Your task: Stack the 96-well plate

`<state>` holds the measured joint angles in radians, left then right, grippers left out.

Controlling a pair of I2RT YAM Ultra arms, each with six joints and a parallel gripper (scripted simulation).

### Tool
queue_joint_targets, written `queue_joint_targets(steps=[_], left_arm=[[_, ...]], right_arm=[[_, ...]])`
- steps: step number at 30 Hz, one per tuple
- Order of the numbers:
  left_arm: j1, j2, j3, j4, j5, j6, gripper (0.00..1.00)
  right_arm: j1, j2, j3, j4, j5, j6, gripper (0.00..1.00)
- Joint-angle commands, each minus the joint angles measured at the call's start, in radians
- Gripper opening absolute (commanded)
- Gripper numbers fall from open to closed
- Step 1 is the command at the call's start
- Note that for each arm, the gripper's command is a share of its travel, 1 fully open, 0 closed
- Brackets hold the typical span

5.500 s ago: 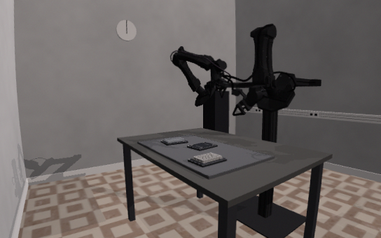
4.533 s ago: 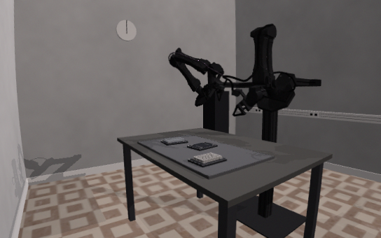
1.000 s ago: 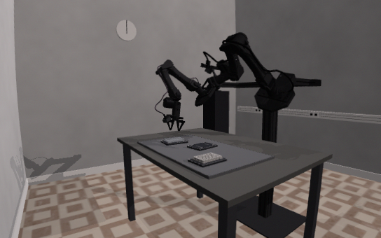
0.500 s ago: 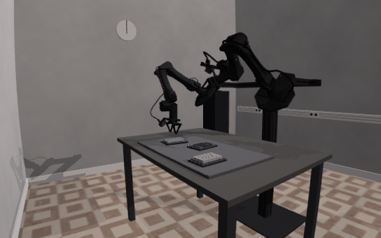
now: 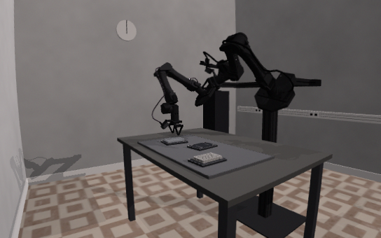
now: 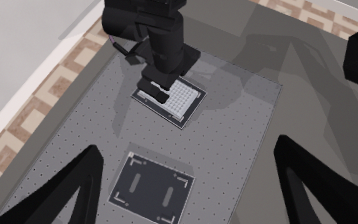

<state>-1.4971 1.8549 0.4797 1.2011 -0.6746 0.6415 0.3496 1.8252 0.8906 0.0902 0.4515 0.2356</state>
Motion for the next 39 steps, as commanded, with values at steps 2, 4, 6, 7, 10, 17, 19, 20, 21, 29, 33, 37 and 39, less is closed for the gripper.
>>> queue_joint_targets(steps=[2, 4, 6, 7, 10, 17, 19, 20, 21, 29, 33, 37, 39], left_arm=[[-0.004, 0.007, 0.029, 0.005, 0.004, 0.002, 1.0], [-0.004, 0.007, 0.029, 0.005, 0.004, 0.002, 1.0], [-0.004, 0.007, 0.029, 0.005, 0.004, 0.002, 1.0], [-0.004, 0.007, 0.029, 0.005, 0.004, 0.002, 1.0], [-0.004, 0.007, 0.029, 0.005, 0.004, 0.002, 1.0], [-0.004, 0.007, 0.029, 0.005, 0.004, 0.002, 1.0], [-0.004, 0.007, 0.029, 0.005, 0.004, 0.002, 1.0], [-0.004, 0.007, 0.029, 0.005, 0.004, 0.002, 1.0], [-0.004, 0.007, 0.029, 0.005, 0.004, 0.002, 1.0], [-0.004, 0.007, 0.029, 0.005, 0.004, 0.002, 1.0], [-0.004, 0.007, 0.029, 0.005, 0.004, 0.002, 1.0], [-0.004, 0.007, 0.029, 0.005, 0.004, 0.002, 1.0], [-0.004, 0.007, 0.029, 0.005, 0.004, 0.002, 1.0]], right_arm=[[-0.009, 0.022, 0.034, 0.035, -0.005, -0.002, 1.0], [-0.009, 0.028, 0.037, 0.039, -0.009, -0.008, 1.0], [-0.007, 0.034, 0.04, 0.043, -0.012, -0.011, 1.0], [-0.009, 0.039, 0.042, 0.047, -0.013, -0.012, 1.0], [-0.021, 0.056, 0.049, 0.058, -0.017, -0.017, 1.0], [-0.03, 0.094, 0.067, 0.083, -0.026, -0.027, 1.0], [-0.036, 0.105, 0.073, 0.089, -0.028, -0.03, 1.0], [-0.038, 0.111, 0.075, 0.092, -0.03, -0.032, 1.0], [-0.038, 0.111, 0.075, 0.092, -0.03, -0.032, 1.0], [-0.051, 0.149, 0.096, 0.114, -0.038, -0.041, 1.0], [-0.046, 0.154, 0.099, 0.116, -0.037, -0.042, 1.0], [-0.046, 0.148, 0.099, 0.116, -0.034, -0.04, 1.0], [-0.046, 0.148, 0.099, 0.116, -0.034, -0.04, 1.0]])
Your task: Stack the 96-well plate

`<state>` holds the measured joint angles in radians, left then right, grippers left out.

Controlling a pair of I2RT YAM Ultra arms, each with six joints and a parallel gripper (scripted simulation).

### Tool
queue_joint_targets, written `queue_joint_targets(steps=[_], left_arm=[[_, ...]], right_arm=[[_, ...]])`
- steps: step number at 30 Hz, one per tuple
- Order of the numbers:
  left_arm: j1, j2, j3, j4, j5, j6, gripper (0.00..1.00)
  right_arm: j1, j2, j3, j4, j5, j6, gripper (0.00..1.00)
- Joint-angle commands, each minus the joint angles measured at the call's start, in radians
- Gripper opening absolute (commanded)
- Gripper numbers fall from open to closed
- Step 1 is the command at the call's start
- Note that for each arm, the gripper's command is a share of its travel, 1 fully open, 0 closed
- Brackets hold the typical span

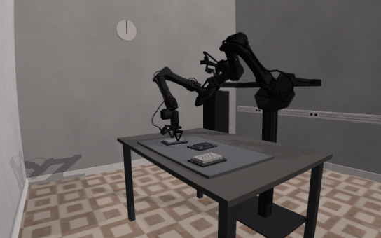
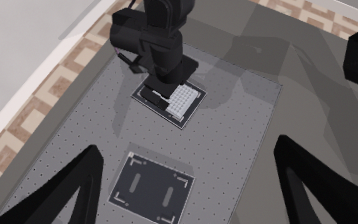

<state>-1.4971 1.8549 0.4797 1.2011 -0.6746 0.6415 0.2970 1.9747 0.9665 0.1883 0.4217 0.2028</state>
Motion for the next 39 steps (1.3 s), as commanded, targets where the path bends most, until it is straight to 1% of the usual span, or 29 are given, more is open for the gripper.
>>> queue_joint_targets(steps=[1, 2, 4, 5, 7, 15, 18, 19, 20, 30, 34, 37, 39], left_arm=[[-0.004, 0.007, 0.029, 0.005, 0.004, 0.002, 1.0], [-0.004, 0.007, 0.029, 0.005, 0.004, 0.002, 1.0], [-0.004, 0.007, 0.029, 0.005, 0.004, 0.002, 1.0], [-0.004, 0.007, 0.029, 0.005, 0.004, 0.002, 1.0], [-0.004, 0.007, 0.029, 0.005, 0.004, 0.002, 1.0], [-0.004, 0.007, 0.029, 0.005, 0.004, 0.002, 1.0], [-0.004, 0.007, 0.029, 0.005, 0.004, 0.002, 1.0], [-0.004, 0.007, 0.029, 0.005, 0.004, 0.002, 1.0], [-0.004, 0.007, 0.029, 0.005, 0.004, 0.002, 1.0], [-0.004, 0.007, 0.029, 0.005, 0.004, 0.002, 1.0], [-0.004, 0.007, 0.029, 0.005, 0.004, 0.002, 1.0], [-0.004, 0.007, 0.029, 0.005, 0.004, 0.002, 1.0], [-0.004, 0.007, 0.029, 0.005, 0.004, 0.002, 1.0]], right_arm=[[0.006, -0.001, 0.023, 0.018, -0.005, -0.007, 1.0], [0.006, -0.001, 0.023, 0.018, -0.005, -0.007, 0.96], [0.006, -0.001, 0.023, 0.018, -0.005, -0.007, 0.96], [0.005, -0.003, 0.009, 0.022, -0.007, -0.009, 0.91], [0.005, -0.003, 0.009, 0.022, -0.006, -0.008, 0.91], [0.004, -0.008, 0.001, 0.03, -0.003, -0.007, 0.8], [0.004, -0.008, 0.001, 0.03, -0.003, -0.007, 0.79], [0.003, -0.01, -0.014, 0.033, -0.003, -0.009, 0.67], [0.003, -0.01, -0.014, 0.033, -0.003, -0.008, 0.79], [0.056, -0.156, -0.087, -0.074, 0.037, 0.039, 0.79], [0.06, -0.15, -0.089, -0.059, 0.055, 0.06, 0.79], [0.098, -0.118, -0.078, -0.042, 0.113, 0.134, 0.79], [0.164, -0.075, -0.066, -0.041, 0.166, 0.209, 0.79]])
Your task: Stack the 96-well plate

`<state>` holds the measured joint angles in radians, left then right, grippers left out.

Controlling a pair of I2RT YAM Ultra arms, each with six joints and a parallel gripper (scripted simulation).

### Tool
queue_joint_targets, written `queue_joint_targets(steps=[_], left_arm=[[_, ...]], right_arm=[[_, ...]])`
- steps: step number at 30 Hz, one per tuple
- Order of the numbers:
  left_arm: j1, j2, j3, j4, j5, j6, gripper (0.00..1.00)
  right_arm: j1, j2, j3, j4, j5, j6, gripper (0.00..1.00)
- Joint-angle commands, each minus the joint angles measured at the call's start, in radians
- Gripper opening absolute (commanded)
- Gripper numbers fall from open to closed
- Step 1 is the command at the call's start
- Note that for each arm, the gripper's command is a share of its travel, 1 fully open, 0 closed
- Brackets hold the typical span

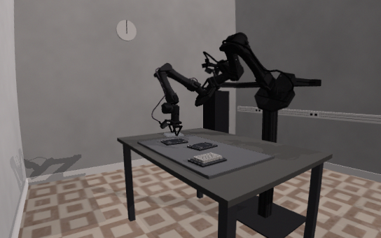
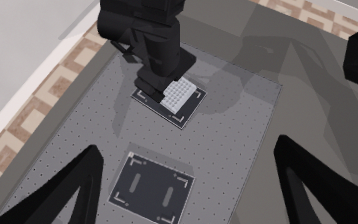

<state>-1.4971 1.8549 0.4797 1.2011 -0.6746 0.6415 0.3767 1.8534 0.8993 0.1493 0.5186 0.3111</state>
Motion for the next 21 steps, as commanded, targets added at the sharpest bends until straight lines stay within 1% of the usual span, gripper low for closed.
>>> queue_joint_targets(steps=[1, 4, 10, 12, 13, 15, 21], left_arm=[[-0.004, 0.007, 0.029, 0.005, 0.004, 0.002, 1.0], [-0.004, 0.007, 0.029, 0.005, 0.004, 0.002, 1.0], [-0.004, 0.007, 0.029, 0.005, 0.004, 0.002, 1.0], [-0.004, 0.007, 0.029, 0.005, 0.004, 0.002, 1.0], [-0.004, 0.007, 0.029, 0.005, 0.004, 0.002, 1.0], [-0.004, 0.007, 0.029, 0.005, 0.004, 0.002, 1.0], [-0.004, 0.007, 0.029, 0.005, 0.004, 0.002, 1.0]], right_arm=[[0.127, 0.076, 0.005, 0.0, 0.093, 0.135, 0.79], [0.241, 0.171, 0.042, -0.005, 0.156, 0.216, 0.79], [0.384, 0.332, 0.19, -0.081, 0.225, 0.325, 0.79], [0.384, 0.332, 0.19, -0.081, 0.225, 0.325, 0.79], [0.418, 0.39, 0.241, -0.108, 0.23, 0.37, 0.79], [0.447, 0.437, 0.293, -0.135, 0.234, 0.4, 0.79], [0.5, 0.529, 0.416, -0.211, 0.24, 0.453, 0.79]])
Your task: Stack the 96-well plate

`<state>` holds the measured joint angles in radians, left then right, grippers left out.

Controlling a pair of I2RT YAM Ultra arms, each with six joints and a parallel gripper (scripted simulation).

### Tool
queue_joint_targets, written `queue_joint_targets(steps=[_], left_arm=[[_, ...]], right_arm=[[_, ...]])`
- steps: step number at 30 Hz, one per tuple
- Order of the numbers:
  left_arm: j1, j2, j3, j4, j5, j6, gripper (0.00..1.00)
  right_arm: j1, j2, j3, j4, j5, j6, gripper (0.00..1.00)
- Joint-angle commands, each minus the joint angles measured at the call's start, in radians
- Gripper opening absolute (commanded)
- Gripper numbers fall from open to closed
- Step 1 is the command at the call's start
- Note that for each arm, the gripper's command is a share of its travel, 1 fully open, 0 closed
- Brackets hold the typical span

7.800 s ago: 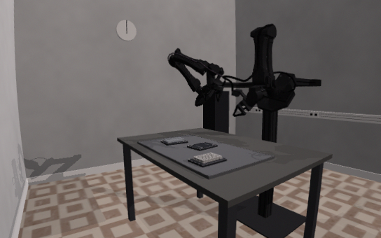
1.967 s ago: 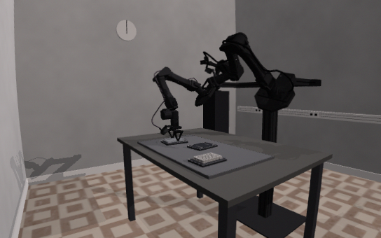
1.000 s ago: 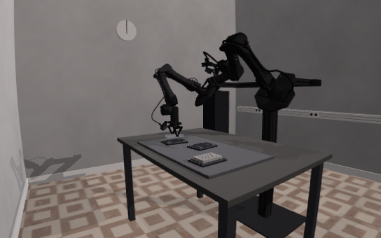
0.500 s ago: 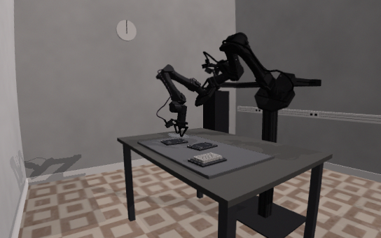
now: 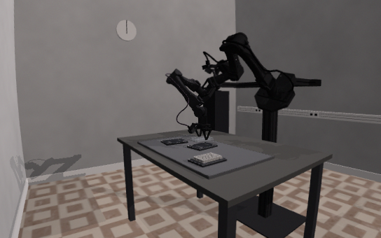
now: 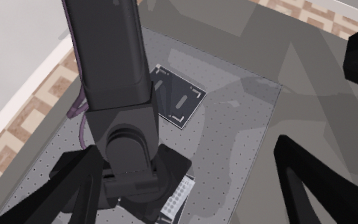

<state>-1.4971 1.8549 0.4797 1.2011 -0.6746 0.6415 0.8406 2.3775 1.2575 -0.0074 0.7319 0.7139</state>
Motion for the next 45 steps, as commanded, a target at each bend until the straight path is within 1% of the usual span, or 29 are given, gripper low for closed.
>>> queue_joint_targets(steps=[1, 4, 6, 8, 11, 14, 21, 25, 27, 30, 39, 45], left_arm=[[-0.004, 0.007, 0.029, 0.005, 0.004, 0.002, 1.0], [-0.004, 0.007, 0.029, 0.005, 0.004, 0.002, 1.0], [-0.004, 0.007, 0.029, 0.005, 0.004, 0.002, 1.0], [-0.004, 0.007, 0.029, 0.005, 0.004, 0.002, 1.0], [-0.004, 0.007, 0.029, 0.005, 0.004, 0.002, 1.0], [-0.004, 0.007, 0.029, 0.005, 0.004, 0.002, 1.0], [-0.004, 0.007, 0.029, 0.005, 0.004, 0.002, 1.0], [-0.004, 0.007, 0.029, 0.005, 0.004, 0.002, 1.0], [-0.004, 0.007, 0.029, 0.005, 0.004, 0.002, 1.0], [-0.004, 0.007, 0.029, 0.005, 0.004, 0.002, 1.0], [-0.004, 0.007, 0.029, 0.005, 0.004, 0.002, 1.0], [-0.004, 0.007, 0.029, 0.005, 0.004, 0.002, 1.0]], right_arm=[[0.039, 0.012, 0.068, -0.06, 0.028, 0.053, 0.79], [0.043, 0.022, 0.085, -0.067, 0.029, 0.038, 0.79], [0.043, 0.013, 0.086, -0.073, 0.028, -0.014, 0.79], [0.043, 0.013, 0.086, -0.073, 0.028, -0.014, 0.79], [0.043, 0.015, 0.093, -0.087, 0.02, -0.113, 0.79], [0.043, 0.019, 0.098, -0.094, 0.021, -0.158, 0.79], [0.043, 0.02, 0.1, -0.094, 0.02, -0.149, 0.79], [0.046, 0.028, 0.114, -0.084, 0.018, -0.173, 0.79], [0.03, 0.051, 0.142, -0.061, 0.013, -0.202, 0.79], [0.021, 0.068, 0.154, -0.085, 0.022, -0.194, 0.79], [0.021, 0.06, 0.145, -0.082, 0.014, -0.193, 0.79], [0.02, 0.07, 0.144, -0.04, 0.011, -0.22, 0.79]])
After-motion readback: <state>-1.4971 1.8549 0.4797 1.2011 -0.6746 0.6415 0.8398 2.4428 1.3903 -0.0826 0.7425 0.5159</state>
